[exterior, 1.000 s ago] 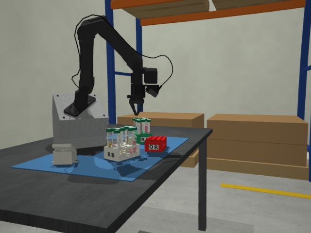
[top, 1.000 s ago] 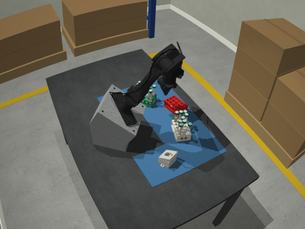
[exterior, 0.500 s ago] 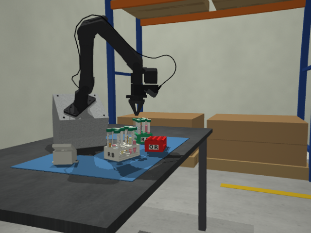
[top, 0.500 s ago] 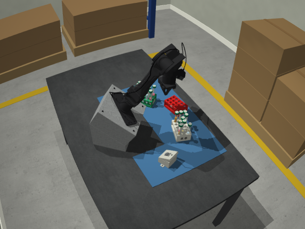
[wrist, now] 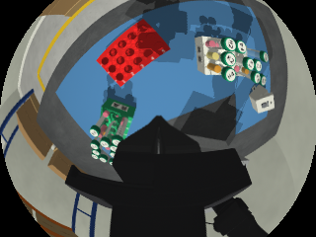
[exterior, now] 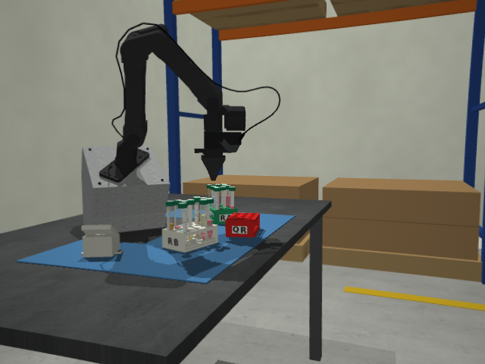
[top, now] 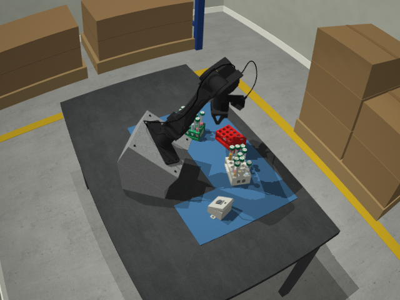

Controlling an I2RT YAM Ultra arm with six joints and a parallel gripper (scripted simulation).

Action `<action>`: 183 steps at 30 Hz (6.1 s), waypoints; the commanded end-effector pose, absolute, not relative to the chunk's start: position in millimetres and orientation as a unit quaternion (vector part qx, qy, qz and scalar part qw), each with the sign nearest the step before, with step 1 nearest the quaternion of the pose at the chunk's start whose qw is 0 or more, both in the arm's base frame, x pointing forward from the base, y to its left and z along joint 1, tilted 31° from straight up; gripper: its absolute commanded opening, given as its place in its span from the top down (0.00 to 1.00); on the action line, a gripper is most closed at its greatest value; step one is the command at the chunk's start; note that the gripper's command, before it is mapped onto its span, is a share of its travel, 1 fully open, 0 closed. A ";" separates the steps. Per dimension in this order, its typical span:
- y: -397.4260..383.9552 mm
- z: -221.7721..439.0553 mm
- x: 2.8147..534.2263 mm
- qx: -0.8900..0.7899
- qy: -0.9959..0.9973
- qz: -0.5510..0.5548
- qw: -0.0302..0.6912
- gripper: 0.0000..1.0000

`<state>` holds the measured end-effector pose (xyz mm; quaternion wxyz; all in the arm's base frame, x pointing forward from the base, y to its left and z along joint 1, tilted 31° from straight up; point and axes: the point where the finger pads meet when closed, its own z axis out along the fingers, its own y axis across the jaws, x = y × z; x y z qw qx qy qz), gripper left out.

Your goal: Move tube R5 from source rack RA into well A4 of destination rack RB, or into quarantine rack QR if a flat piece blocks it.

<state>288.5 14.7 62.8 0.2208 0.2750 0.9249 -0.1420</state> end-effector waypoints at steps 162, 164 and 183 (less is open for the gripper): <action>-85.2 105.6 265.7 0.583 0.765 -0.047 0.270 1.00; -92.3 102.2 258.2 0.586 0.765 -0.047 0.262 1.00; -131.7 118.3 242.5 0.582 0.765 -0.044 0.273 1.00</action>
